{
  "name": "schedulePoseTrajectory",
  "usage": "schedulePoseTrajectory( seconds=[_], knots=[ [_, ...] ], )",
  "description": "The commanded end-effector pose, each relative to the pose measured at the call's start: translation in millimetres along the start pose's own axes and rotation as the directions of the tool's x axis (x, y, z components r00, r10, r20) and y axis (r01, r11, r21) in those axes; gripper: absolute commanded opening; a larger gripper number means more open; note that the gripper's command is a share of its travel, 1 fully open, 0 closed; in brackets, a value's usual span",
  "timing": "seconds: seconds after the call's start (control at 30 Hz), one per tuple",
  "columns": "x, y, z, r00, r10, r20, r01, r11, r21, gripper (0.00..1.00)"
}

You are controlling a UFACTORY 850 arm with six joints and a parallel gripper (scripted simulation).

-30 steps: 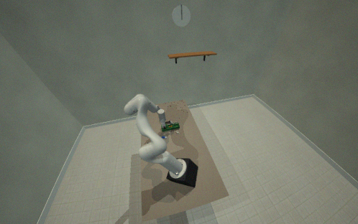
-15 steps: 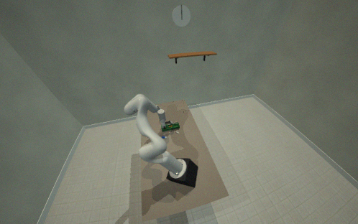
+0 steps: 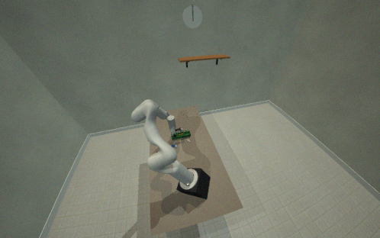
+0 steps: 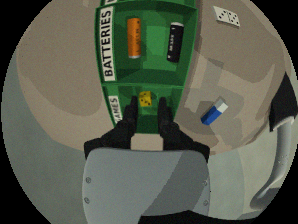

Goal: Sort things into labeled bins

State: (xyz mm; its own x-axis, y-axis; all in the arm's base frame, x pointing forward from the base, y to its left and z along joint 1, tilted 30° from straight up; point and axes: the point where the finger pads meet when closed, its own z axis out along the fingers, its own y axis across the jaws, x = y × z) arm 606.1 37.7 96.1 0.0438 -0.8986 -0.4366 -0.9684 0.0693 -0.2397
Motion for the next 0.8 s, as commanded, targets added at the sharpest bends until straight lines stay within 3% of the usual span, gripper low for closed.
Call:
schedulePoseTrajectory(
  seconds=[0.0, 0.47, 0.6, 0.77],
  knots=[
    [0, -1, -5, 1.0, 0.0, 0.0, 0.0, 1.0, 0.001, 0.3],
    [0, -1, -21, 1.0, 0.0, 0.0, 0.0, 1.0, 0.001, 0.3],
    [0, -1, -41, 1.0, 0.0, 0.0, 0.0, 1.0, 0.001, 0.3],
    [0, -1, -43, 1.0, 0.0, 0.0, 0.0, 1.0, 0.001, 0.3]
  ],
)
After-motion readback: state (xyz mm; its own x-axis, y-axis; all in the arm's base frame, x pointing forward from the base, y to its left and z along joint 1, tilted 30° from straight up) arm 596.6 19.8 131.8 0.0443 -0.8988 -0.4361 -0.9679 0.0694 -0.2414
